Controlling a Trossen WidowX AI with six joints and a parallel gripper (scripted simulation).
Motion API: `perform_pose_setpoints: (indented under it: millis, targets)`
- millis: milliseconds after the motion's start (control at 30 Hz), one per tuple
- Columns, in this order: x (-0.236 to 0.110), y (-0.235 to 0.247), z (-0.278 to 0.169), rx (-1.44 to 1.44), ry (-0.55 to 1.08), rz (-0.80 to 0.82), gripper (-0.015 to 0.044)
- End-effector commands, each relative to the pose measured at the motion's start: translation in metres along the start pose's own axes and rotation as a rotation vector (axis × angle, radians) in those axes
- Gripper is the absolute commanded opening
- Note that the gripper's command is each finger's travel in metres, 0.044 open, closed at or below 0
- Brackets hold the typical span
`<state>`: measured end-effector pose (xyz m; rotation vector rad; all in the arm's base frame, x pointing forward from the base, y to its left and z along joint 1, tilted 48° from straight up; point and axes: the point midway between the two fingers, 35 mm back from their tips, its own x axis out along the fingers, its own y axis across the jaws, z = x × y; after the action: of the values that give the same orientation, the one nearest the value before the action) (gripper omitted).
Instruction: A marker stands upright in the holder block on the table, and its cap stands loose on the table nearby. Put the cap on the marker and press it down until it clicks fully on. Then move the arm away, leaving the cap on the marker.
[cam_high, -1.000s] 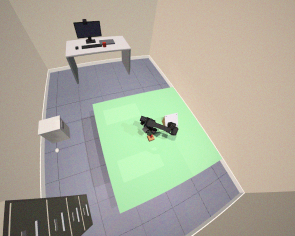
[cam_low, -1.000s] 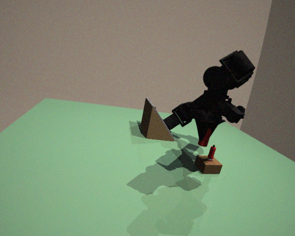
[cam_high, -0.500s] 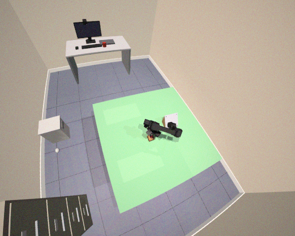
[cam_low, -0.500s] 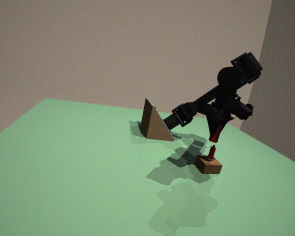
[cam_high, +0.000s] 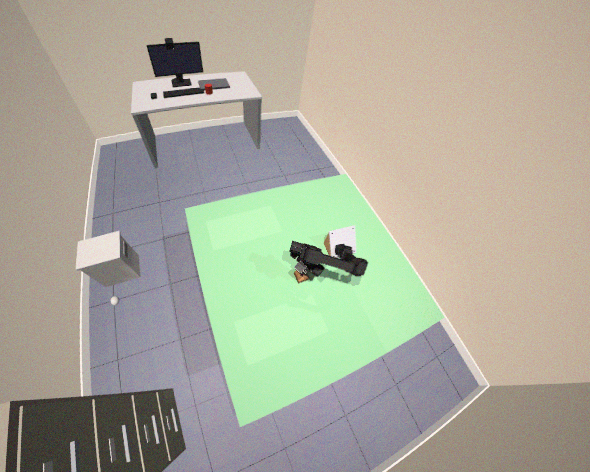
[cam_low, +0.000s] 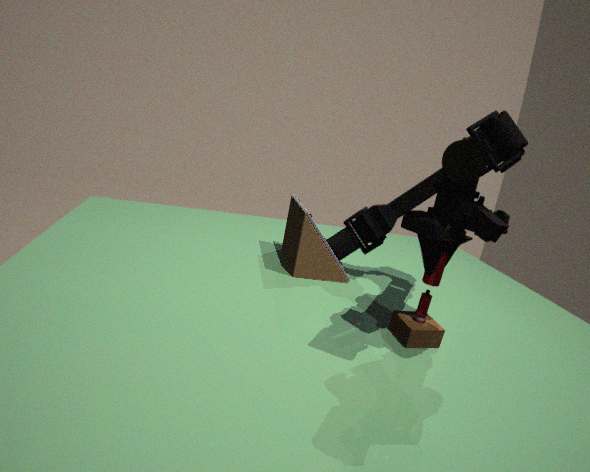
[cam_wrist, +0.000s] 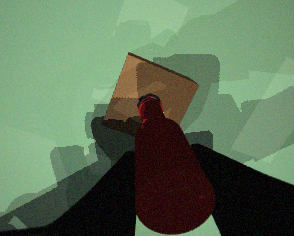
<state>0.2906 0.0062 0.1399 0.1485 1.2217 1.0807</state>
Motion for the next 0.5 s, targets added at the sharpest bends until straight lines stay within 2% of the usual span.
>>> perform_pose_setpoints:
  millis: [0, 467]
  targets:
    - [0.003, 0.0, 0.0, 0.004, -0.002, 0.003, 0.0]
    - [0.026, 0.0, 0.001, 0.004, -0.002, 0.002, 0.0]
